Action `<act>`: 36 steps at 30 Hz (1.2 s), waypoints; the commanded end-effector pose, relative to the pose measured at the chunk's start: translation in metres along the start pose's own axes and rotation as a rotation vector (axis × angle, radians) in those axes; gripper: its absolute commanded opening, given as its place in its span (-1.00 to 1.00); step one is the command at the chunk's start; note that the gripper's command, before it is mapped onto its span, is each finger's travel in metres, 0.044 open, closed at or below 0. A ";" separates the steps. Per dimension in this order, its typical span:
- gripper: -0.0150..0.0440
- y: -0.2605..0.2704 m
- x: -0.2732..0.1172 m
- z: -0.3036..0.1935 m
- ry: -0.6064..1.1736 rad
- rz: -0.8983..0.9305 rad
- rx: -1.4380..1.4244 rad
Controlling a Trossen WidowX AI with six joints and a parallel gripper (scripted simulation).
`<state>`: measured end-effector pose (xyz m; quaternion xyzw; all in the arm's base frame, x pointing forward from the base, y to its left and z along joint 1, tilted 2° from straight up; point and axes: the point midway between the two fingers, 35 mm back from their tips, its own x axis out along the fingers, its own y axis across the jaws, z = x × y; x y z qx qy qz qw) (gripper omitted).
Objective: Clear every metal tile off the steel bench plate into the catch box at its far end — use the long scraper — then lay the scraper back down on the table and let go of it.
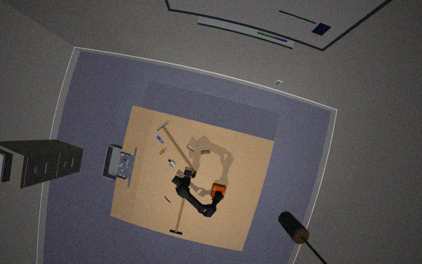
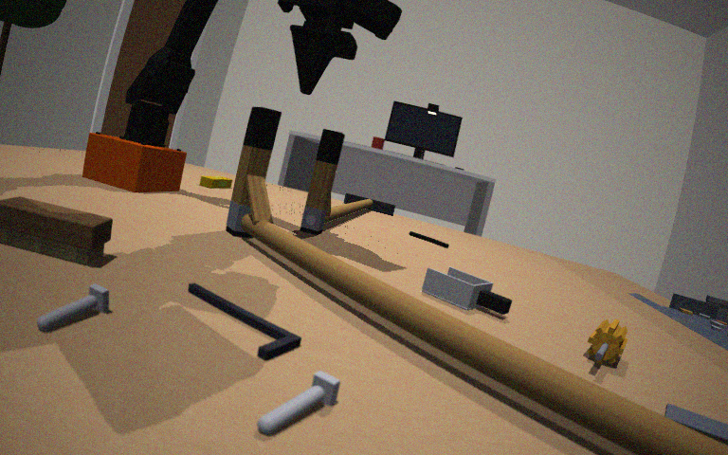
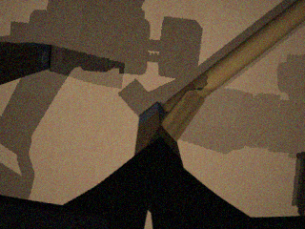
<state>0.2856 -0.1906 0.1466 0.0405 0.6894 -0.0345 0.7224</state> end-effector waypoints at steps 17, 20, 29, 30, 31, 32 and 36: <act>-0.49 0.078 0.002 0.033 -0.003 0.001 -0.315; -0.49 0.090 0.002 0.036 -0.004 0.002 -0.362; -0.49 0.127 0.003 0.043 -0.005 0.005 -0.504; -0.49 0.131 0.003 0.044 -0.005 0.006 -0.519; -0.49 0.135 0.003 0.044 -0.005 0.006 -0.535; -0.49 0.139 0.003 0.045 -0.005 0.006 -0.551; -0.49 0.156 0.003 0.046 -0.006 0.007 -0.614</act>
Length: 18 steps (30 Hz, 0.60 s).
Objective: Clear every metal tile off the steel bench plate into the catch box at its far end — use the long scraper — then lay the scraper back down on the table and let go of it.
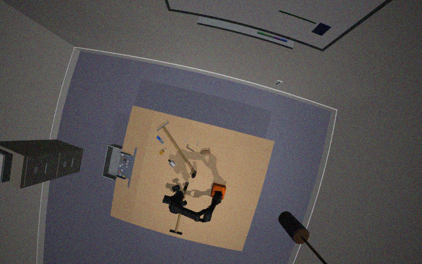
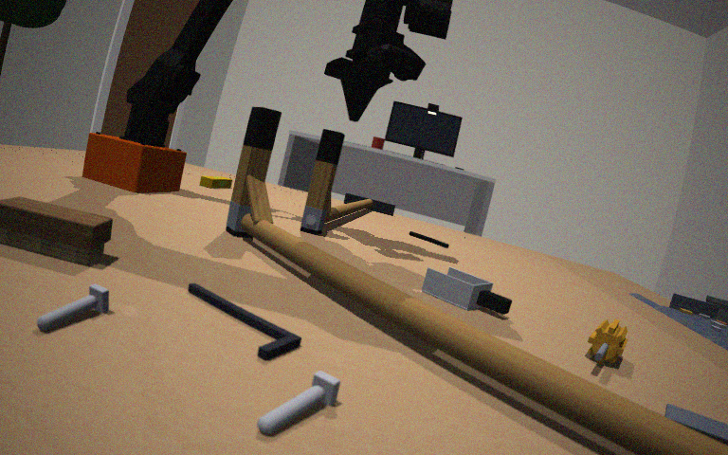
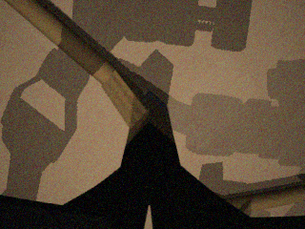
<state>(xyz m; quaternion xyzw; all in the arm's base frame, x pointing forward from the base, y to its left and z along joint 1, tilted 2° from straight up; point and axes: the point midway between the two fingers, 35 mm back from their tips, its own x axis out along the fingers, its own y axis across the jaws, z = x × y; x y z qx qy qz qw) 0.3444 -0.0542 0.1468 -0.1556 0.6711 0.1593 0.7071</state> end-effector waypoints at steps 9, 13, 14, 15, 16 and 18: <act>-0.49 0.043 0.001 0.029 -0.003 0.000 -0.201; -0.49 0.058 0.001 0.037 -0.004 0.001 -0.264; -0.49 0.062 0.001 0.039 -0.004 0.001 -0.279; -0.49 0.066 0.001 0.040 -0.004 0.001 -0.295; -0.49 0.070 0.001 0.042 -0.005 0.002 -0.311; -0.49 0.077 0.002 0.045 -0.005 0.002 -0.342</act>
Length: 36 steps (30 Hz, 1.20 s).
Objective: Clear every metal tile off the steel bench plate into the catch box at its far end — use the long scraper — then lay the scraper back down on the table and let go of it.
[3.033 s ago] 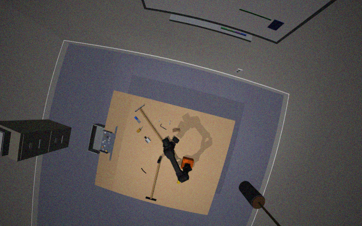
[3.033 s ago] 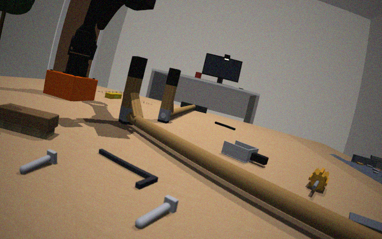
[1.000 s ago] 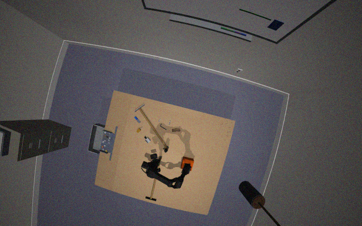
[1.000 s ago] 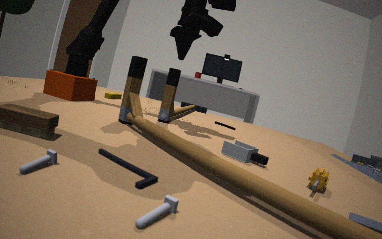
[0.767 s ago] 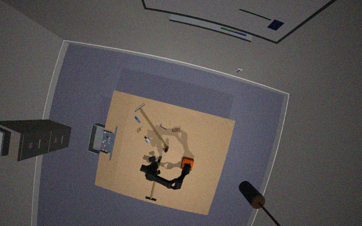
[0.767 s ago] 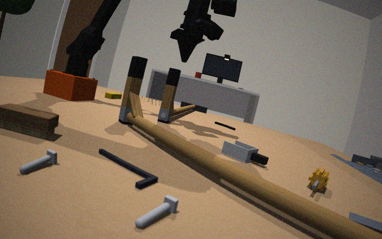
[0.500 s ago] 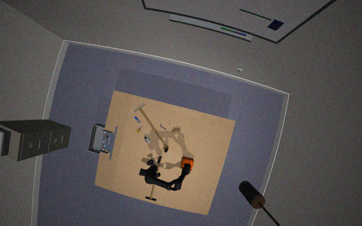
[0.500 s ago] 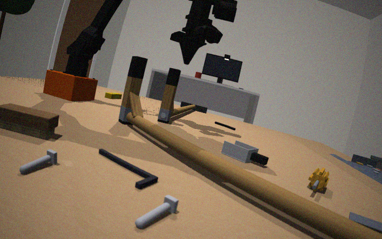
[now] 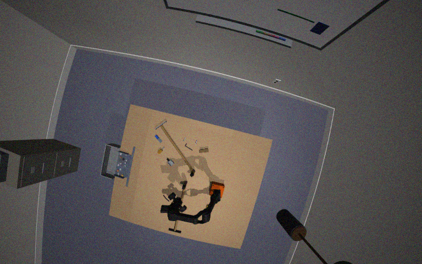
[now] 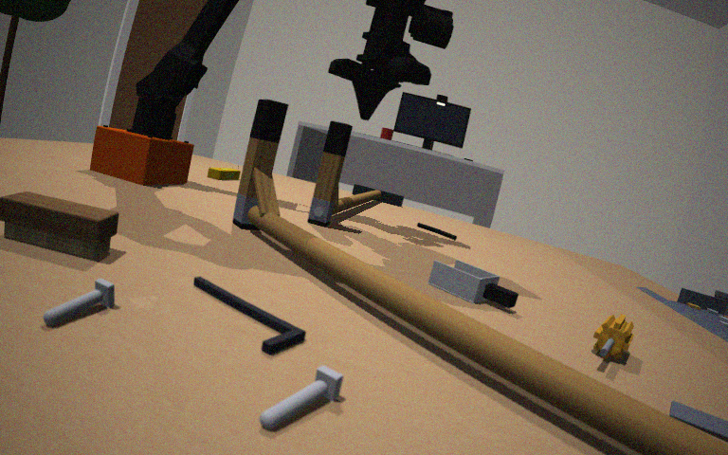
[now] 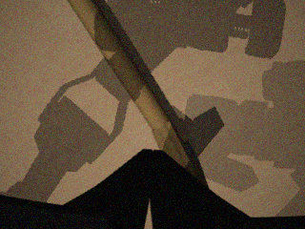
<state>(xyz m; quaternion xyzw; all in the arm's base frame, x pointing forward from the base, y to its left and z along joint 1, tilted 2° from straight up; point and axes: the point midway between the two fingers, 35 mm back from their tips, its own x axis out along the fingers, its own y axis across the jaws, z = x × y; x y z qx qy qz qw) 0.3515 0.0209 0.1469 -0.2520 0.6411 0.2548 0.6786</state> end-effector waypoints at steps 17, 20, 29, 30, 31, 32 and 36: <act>-0.49 0.071 0.001 0.049 -0.006 0.002 -0.326; -0.49 0.083 0.001 0.055 -0.007 0.003 -0.374; -0.49 0.118 0.001 0.069 -0.011 0.006 -0.515; -0.49 0.122 0.001 0.071 -0.011 0.006 -0.531; -0.49 0.126 0.001 0.072 -0.012 0.006 -0.547; -0.49 0.131 0.001 0.073 -0.012 0.006 -0.563; -0.49 0.146 0.001 0.077 -0.014 0.008 -0.620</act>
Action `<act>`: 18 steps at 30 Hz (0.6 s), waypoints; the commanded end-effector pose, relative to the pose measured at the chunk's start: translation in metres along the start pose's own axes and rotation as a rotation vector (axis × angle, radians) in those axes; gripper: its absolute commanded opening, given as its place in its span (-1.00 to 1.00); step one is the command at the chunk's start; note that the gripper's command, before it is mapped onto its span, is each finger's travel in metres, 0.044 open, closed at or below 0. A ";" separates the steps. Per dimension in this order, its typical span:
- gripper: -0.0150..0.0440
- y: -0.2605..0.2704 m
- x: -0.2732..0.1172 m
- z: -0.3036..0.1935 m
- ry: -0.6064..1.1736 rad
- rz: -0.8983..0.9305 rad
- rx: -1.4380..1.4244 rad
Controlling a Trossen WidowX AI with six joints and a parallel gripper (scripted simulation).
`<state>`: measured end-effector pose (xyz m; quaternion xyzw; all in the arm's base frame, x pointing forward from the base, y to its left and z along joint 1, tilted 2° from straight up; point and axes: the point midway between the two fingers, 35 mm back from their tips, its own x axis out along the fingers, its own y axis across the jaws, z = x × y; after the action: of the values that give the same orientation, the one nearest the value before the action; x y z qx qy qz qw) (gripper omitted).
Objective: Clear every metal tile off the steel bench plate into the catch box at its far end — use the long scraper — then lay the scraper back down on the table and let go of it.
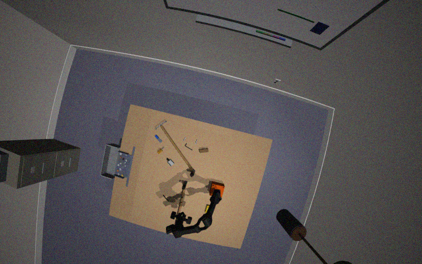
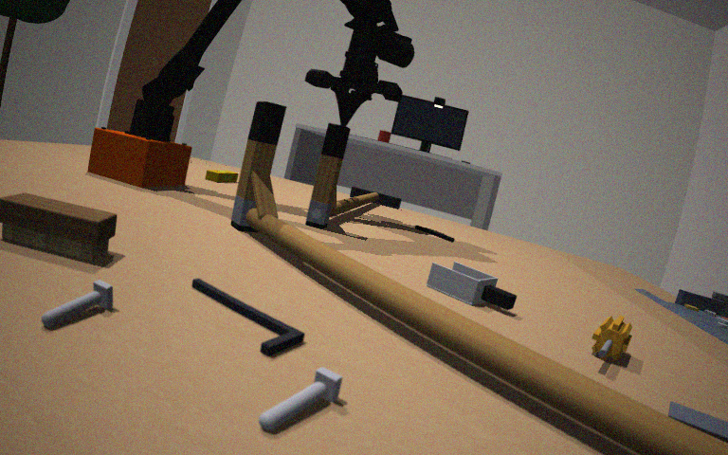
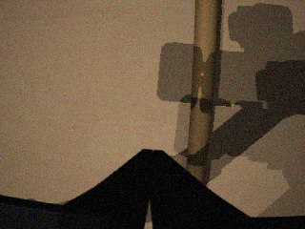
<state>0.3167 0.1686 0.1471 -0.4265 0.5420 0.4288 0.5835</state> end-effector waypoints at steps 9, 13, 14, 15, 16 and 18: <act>-0.49 0.012 0.004 0.015 -0.002 -0.003 -0.075; -0.49 0.010 0.014 0.017 -0.002 -0.003 -0.076; -0.49 0.009 0.017 0.017 -0.002 -0.003 -0.076; -0.49 0.009 0.019 0.018 -0.002 -0.003 -0.076; -0.49 0.009 0.022 0.018 -0.002 -0.003 -0.076; -0.49 0.008 0.027 0.019 -0.002 -0.003 -0.076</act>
<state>0.3137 0.1891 0.1310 -0.4468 0.5233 0.4479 0.5709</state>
